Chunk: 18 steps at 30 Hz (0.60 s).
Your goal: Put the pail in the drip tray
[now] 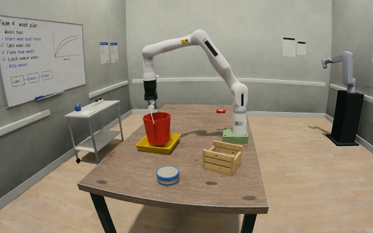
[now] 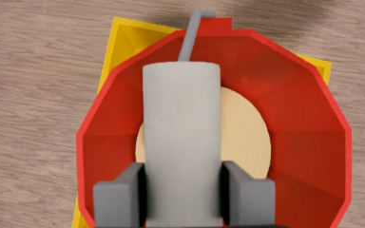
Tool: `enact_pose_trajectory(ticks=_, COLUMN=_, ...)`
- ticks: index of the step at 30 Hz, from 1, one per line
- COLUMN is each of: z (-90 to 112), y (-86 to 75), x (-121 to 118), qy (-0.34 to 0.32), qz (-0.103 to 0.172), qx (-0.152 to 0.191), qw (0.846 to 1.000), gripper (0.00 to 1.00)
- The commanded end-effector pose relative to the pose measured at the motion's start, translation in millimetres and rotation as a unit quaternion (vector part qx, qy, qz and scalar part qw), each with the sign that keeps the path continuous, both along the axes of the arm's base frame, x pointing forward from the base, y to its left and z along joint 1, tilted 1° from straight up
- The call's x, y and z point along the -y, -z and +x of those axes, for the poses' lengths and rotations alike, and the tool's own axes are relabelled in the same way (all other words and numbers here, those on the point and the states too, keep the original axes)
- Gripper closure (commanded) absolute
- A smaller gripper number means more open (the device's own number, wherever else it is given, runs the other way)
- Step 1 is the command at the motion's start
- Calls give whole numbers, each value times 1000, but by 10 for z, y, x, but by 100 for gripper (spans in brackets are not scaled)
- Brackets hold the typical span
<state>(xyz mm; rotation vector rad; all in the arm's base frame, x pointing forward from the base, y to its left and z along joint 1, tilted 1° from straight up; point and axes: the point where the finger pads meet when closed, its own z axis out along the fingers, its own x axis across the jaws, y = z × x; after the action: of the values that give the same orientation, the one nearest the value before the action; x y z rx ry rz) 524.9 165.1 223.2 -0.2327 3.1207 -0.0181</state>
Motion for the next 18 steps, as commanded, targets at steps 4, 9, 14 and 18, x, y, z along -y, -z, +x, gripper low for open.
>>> enact_pose_trajectory(ticks=4, z=5, y=47, x=-1, qy=0, qz=1, qx=2, qw=1000, gripper=100)
enact_pose_trajectory(ticks=9, z=6, y=104, x=-1, qy=0, qz=1, qx=2, qw=1000, gripper=100)
enact_pose_trajectory(ticks=14, z=7, y=156, x=0, qy=0, qz=1, qx=2, qw=1000, gripper=100)
enact_pose_trajectory(ticks=18, z=8, y=192, x=0, qy=0, qz=1, qx=2, qw=1000, gripper=100)
